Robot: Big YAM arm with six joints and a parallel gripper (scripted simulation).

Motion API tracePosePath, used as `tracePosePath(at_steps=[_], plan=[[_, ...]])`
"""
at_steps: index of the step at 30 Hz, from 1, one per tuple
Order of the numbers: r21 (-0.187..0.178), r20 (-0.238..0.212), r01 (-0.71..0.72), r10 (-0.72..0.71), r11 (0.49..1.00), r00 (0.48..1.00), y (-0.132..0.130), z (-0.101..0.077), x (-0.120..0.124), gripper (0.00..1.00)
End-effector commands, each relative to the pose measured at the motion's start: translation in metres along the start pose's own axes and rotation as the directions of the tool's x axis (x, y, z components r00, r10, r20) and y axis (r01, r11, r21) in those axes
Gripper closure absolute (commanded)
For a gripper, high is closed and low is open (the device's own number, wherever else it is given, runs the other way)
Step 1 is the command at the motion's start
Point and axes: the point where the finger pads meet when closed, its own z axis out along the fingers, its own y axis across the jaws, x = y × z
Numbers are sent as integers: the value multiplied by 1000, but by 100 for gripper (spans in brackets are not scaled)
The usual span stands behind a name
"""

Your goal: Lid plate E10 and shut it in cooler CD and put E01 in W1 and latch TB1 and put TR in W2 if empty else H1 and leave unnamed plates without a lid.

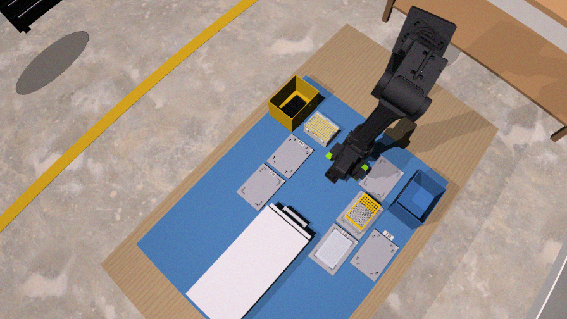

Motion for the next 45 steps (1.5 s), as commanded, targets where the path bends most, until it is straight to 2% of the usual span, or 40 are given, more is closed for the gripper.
tracePosePath(at_steps=[1, 6, 21, 23, 33, 38, 41, 45], plan=[[-13, 22, -18, 19, 1000, 1000, 17, -10, -16, 0], [-14, 23, -19, 19, 1000, 1000, 29, -11, -21, 0], [-17, 28, -21, 22, 1000, 999, 86, -15, -43, 0], [-17, 28, -21, 22, 1000, 999, 86, -15, -43, 0], [-9, -6, -20, 20, 1000, 1000, 122, -5, -44, 0], [-11, 0, -20, 20, 1000, 1000, 142, -8, -53, 0], [-12, 7, -22, 22, 1000, 1000, 145, -10, -57, 0], [-11, -3, -19, 19, 1000, 1000, 161, -8, -59, 0]])
